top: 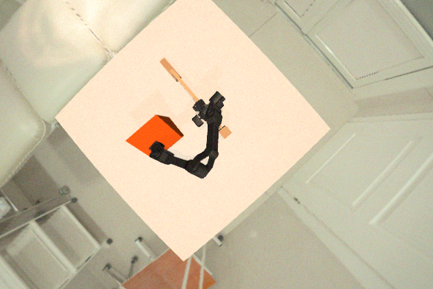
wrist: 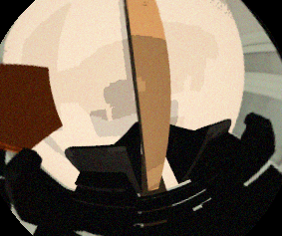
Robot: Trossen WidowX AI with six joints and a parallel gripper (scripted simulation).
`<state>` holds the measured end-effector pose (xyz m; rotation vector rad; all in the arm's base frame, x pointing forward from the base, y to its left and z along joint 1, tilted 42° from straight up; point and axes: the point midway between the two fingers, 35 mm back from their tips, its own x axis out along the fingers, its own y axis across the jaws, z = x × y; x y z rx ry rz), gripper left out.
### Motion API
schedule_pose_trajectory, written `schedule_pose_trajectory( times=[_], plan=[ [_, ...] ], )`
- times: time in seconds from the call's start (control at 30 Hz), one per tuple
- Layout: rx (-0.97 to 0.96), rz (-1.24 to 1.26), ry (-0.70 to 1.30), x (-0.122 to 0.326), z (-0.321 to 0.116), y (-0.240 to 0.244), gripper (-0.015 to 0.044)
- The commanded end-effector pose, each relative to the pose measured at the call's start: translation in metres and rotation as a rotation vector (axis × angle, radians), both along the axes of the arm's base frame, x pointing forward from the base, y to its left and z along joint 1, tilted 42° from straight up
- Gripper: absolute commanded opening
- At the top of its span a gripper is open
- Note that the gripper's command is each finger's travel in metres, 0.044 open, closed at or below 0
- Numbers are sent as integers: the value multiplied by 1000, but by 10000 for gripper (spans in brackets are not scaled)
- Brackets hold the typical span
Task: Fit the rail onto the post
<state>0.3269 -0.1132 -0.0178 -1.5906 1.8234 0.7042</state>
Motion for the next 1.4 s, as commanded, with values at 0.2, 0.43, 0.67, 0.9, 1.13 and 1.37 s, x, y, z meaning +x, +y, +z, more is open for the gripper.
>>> schedule_pose_trajectory(
  times=[0.2, 0.43, 0.67, 0.9, 1.13, 1.37],
  plan=[
    [0, 8, -3, 1, 4, -1, 0],
    [0, 8, -3, 1, 6, -3, 0],
    [0, 0, 0, -1, 3, -4, 131],
    [0, 0, 0, -1, 3, -4, 315],
    [0, 0, 0, -1, 3, -4, 440],
    [3, 8, -3, 5, 5, 39, 440]
  ],
)
